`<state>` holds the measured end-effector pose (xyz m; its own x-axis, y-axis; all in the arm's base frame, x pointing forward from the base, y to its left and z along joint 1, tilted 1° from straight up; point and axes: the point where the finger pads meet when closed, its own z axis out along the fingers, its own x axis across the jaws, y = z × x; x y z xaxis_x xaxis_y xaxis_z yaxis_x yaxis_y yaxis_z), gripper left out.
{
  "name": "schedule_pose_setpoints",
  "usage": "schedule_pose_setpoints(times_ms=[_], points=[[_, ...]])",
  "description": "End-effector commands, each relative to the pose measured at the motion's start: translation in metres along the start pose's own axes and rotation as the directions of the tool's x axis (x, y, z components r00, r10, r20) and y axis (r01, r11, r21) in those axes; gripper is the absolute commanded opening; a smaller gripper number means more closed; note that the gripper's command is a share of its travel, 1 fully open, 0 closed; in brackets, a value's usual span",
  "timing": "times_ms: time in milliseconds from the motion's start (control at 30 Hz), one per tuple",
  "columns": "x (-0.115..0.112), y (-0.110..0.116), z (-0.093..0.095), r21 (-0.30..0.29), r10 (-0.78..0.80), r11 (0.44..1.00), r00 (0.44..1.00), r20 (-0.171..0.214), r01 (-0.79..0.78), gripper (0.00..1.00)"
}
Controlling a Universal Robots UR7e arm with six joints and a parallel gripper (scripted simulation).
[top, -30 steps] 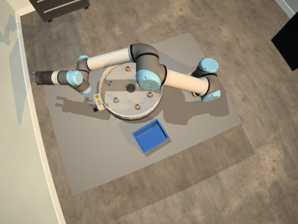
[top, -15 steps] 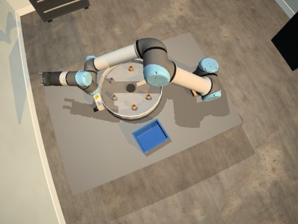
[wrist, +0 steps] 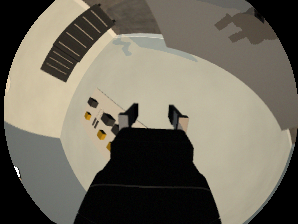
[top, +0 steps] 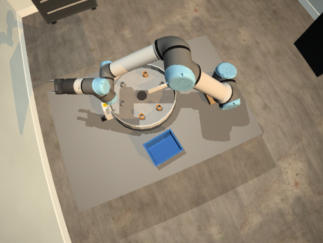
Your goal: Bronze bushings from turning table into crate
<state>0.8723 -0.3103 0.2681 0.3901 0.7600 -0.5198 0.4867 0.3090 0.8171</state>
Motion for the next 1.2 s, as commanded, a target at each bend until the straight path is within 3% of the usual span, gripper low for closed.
schedule_pose_setpoints(times_ms=[0, 67, 233, 633, 800, 1167], points=[[-0.001, 0.0, -0.003, -0.001, 0.0, 1.0, 1.0, 0.001, 0.0, 1.0], [-0.001, 0.0, -0.003, -0.001, 0.0, 1.0, 1.0, 0.001, 0.0, 1.0], [0.004, 0.0, -0.059, -0.002, 0.001, 1.0, 1.0, 0.001, -0.001, 1.0], [0.004, 0.0, -0.059, -0.002, 0.001, 1.0, 1.0, 0.001, -0.001, 1.0], [0.009, 0.0, -0.116, -0.002, 0.001, 1.0, 1.0, 0.001, -0.001, 1.0], [0.009, 0.0, -0.116, -0.002, 0.001, 1.0, 1.0, 0.001, -0.001, 1.0]])
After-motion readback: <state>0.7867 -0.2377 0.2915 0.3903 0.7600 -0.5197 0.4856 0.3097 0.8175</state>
